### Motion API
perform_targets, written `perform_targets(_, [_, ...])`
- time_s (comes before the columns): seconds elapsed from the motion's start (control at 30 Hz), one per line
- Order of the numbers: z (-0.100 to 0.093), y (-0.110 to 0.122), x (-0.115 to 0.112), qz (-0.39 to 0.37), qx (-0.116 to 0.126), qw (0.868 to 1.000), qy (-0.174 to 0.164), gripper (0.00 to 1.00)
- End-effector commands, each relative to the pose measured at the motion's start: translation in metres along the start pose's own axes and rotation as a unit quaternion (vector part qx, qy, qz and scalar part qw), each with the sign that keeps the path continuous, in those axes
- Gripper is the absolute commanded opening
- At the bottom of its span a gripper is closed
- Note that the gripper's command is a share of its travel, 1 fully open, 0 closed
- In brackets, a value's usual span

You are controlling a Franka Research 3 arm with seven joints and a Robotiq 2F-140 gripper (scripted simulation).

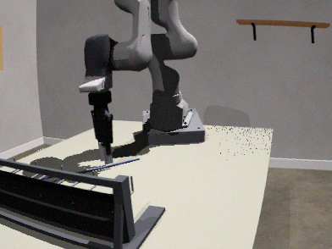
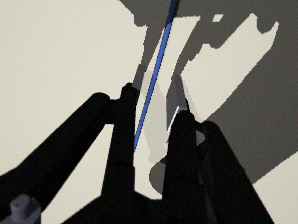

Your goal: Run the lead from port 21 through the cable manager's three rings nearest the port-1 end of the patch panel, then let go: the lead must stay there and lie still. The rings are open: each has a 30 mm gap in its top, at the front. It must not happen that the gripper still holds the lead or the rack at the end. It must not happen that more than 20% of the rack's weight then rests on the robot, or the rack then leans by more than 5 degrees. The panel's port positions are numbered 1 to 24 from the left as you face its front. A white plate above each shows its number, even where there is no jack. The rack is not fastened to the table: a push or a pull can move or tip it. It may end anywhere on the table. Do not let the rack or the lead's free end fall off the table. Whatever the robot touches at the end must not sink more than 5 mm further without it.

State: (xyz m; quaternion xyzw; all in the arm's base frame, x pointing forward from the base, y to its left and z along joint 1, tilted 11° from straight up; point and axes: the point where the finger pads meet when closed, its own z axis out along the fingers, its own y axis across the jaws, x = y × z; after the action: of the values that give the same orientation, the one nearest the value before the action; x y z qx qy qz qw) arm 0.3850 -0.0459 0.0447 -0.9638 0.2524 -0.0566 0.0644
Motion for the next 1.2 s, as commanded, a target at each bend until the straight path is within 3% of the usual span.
perform_targets(0.0, [0.0017,-0.0022,0.0082,-0.014,0.005,1.0,0.012,0.2])
perform_targets(1.17, [0.0065,-0.0022,0.0083,-0.014,0.005,1.0,0.012,0.2])
